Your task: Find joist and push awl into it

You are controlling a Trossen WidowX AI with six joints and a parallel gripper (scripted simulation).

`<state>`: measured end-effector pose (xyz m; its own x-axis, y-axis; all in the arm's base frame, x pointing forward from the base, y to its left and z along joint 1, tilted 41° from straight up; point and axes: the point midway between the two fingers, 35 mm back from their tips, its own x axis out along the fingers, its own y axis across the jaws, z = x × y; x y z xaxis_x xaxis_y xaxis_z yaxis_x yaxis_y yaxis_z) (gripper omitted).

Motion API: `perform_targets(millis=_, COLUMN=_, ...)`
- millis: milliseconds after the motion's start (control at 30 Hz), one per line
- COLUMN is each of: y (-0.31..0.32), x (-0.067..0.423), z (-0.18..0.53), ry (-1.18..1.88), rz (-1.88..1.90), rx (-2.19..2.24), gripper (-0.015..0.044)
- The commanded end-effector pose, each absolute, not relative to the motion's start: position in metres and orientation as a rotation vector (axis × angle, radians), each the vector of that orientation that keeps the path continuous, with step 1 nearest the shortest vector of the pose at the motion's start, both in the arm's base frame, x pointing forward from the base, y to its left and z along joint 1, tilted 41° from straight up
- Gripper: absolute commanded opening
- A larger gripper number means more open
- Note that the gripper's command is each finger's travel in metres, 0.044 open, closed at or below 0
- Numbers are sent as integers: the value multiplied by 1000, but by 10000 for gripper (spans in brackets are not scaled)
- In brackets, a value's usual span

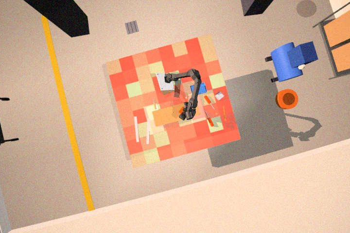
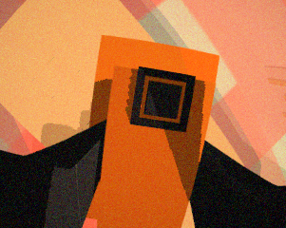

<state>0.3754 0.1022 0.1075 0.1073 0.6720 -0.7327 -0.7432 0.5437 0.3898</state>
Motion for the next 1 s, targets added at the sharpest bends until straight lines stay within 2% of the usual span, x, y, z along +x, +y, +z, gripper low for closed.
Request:
perform_targets(millis=0, y=123, x=362, z=125, ry=981, rz=1088, rx=-124, gripper=0)
perform_targets(millis=500, y=194, x=292, z=178, ry=809, rz=1287, rx=-286, gripper=0)
perform_targets(millis=967, y=235, x=210, z=217, ry=622, rz=1479, rx=-404, gripper=0)
